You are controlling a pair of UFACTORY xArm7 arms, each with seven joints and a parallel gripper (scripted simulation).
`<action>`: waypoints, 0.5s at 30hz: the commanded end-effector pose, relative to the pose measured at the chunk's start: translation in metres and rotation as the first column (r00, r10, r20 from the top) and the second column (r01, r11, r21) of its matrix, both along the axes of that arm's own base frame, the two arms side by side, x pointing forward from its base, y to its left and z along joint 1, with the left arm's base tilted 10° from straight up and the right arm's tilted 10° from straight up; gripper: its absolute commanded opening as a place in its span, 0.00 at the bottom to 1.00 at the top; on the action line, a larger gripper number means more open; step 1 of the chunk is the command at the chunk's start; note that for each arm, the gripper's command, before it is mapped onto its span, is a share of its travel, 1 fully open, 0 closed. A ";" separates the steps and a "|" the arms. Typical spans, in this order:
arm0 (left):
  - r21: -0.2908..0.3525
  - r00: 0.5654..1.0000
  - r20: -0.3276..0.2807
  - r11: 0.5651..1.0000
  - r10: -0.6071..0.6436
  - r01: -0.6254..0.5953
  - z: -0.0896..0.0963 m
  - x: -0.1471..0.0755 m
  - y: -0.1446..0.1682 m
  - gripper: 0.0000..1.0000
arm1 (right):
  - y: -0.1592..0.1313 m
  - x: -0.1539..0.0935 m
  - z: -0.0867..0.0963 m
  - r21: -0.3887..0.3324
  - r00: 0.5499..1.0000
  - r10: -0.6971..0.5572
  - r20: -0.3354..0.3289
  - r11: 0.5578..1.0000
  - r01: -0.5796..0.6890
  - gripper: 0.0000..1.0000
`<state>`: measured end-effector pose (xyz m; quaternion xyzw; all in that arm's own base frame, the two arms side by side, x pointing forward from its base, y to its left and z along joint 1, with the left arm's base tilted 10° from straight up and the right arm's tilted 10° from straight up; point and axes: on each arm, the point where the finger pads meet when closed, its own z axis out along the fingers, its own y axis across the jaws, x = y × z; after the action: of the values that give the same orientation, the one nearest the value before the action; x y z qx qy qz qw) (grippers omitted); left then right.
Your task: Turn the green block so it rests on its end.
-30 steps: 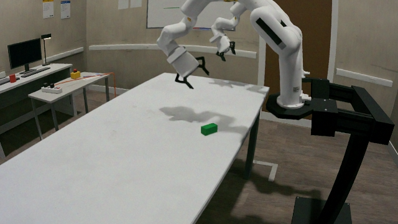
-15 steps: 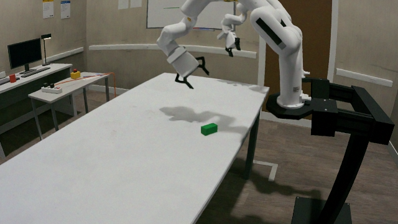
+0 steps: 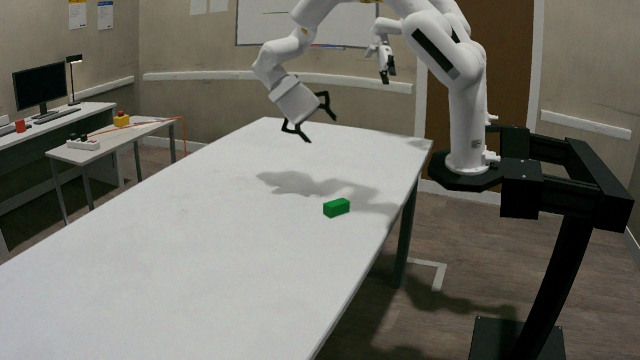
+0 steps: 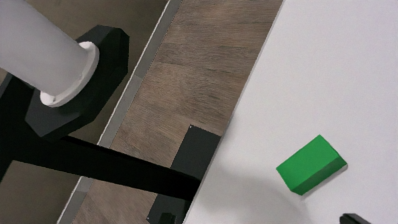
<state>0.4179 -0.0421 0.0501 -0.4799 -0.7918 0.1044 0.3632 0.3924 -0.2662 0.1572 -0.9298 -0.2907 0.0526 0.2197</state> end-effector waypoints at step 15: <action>-0.001 1.000 0.004 1.000 -0.001 0.001 0.001 0.001 -0.001 1.00 | -0.067 -0.066 0.040 -0.157 0.913 -0.408 0.004 0.901 0.404 1.00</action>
<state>0.4179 -0.0421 0.0501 -0.4799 -0.7918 0.1044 0.3632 0.3445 -0.3162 0.1849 -0.9732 -0.1386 0.0462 0.1778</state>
